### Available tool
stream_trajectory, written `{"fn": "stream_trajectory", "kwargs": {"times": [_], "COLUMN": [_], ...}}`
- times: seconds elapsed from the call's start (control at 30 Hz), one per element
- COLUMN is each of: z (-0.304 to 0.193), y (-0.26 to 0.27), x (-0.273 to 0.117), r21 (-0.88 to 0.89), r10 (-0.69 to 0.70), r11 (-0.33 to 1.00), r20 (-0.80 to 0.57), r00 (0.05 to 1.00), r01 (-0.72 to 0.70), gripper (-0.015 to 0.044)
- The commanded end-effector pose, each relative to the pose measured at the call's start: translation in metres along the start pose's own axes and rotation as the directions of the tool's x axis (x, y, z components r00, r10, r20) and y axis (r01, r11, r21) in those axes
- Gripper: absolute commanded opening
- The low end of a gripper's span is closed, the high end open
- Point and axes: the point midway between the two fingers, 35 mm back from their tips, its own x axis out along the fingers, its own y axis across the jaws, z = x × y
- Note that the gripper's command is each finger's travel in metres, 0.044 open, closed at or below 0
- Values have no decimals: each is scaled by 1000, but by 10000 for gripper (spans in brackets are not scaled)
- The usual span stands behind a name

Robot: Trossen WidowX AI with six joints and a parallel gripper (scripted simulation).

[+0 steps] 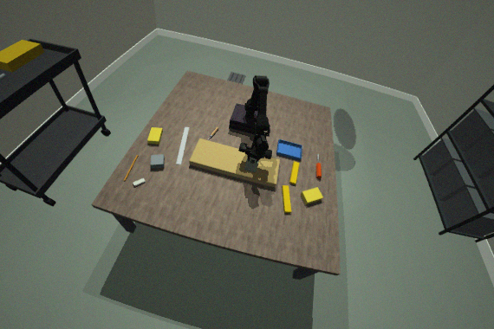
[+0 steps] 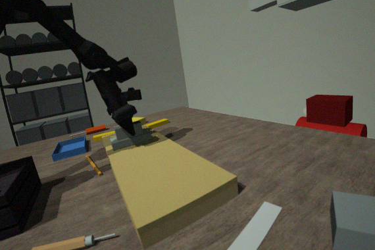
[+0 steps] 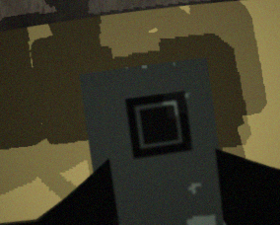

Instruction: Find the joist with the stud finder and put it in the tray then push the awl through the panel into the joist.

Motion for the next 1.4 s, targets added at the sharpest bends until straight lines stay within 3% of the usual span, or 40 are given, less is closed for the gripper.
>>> {"fn": "stream_trajectory", "kwargs": {"times": [0.0,1.37], "z": [1,0], "y": [9,82], "x": [1,0], "r21": [0,2], "r10": [1,7], "r11": [1000,1000], "r20": [-1,-2], "r00": [1000,1000], "r01": [-1,-7], "gripper": [0,0]}}
